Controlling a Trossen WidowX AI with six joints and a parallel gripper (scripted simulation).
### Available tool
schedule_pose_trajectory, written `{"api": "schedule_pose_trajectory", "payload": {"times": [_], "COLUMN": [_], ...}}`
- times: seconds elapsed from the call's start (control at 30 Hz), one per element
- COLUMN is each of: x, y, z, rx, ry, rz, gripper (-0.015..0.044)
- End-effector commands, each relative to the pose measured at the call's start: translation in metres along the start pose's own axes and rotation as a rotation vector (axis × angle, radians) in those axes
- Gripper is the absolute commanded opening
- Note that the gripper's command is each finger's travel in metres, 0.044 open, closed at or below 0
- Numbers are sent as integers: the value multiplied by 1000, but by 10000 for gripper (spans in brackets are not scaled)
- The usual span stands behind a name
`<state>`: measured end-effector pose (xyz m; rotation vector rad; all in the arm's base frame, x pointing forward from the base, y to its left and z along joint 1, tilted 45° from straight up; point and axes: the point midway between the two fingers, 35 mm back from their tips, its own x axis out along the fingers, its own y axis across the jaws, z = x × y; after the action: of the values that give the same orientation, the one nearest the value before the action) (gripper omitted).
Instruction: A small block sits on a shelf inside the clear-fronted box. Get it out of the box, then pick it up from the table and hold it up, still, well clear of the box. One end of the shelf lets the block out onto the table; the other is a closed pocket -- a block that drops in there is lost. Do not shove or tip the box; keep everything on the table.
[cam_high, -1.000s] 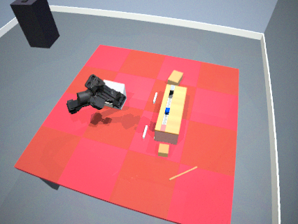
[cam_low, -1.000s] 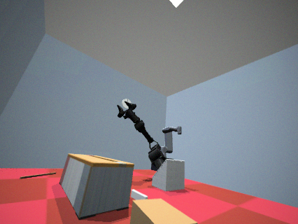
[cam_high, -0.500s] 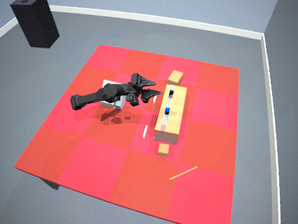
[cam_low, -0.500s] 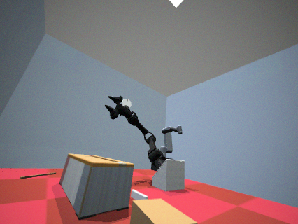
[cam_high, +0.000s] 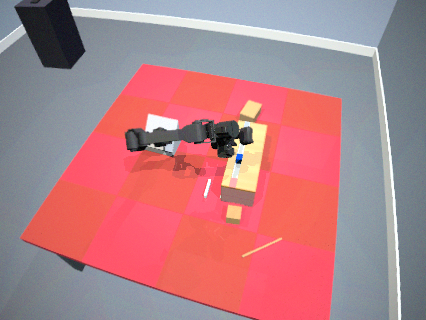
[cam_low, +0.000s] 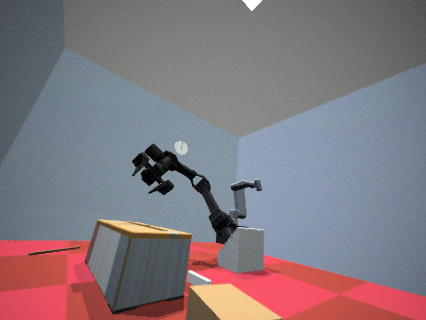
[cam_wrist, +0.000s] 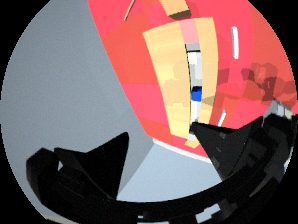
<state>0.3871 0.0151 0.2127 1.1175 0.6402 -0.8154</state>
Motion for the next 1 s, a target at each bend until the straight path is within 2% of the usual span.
{"api": "schedule_pose_trajectory", "payload": {"times": [0.0,0.13,0.2,0.97], "x": [26,44,45,64], "y": [-36,-85,-92,-109], "z": [7,17,19,30], "rx": [49,90,95,95], "ry": [-48,-133,-149,-150], "rz": [-259,-603,-658,-658], "gripper": [400,400,400,400]}}
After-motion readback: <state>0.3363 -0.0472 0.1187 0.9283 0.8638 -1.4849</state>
